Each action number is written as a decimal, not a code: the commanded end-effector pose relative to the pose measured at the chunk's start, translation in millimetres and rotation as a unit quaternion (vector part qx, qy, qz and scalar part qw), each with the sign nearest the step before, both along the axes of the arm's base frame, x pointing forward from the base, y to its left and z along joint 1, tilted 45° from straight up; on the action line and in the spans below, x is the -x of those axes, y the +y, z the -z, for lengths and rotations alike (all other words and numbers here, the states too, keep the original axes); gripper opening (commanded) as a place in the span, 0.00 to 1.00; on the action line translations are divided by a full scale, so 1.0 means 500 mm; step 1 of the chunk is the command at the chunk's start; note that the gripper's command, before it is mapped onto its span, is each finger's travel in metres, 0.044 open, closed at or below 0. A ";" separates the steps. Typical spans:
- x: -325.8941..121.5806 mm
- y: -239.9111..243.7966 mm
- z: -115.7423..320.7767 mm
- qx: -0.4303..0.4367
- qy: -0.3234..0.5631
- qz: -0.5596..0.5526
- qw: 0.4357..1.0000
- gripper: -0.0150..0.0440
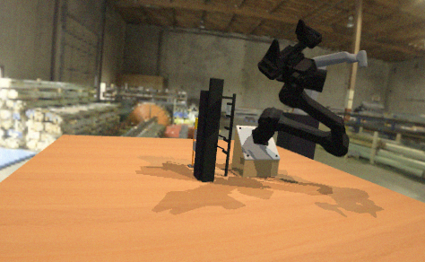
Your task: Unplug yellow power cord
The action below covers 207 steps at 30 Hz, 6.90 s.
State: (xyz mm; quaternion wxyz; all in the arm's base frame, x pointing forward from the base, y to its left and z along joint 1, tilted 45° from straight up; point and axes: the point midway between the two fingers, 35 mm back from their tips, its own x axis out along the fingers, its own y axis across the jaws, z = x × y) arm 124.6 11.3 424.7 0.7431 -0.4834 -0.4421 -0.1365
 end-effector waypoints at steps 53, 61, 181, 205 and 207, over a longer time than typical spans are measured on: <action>-0.284 -0.178 0.814 -0.788 0.482 0.203 -0.325 0.53; -0.284 -0.178 0.814 -0.788 0.482 0.203 -0.325 0.53; -0.291 -0.186 0.822 -0.788 0.482 0.203 -0.324 0.53; -0.277 -0.144 0.780 -0.788 0.482 0.203 -0.325 0.53; -0.275 -0.140 0.775 -0.788 0.482 0.203 -0.325 0.53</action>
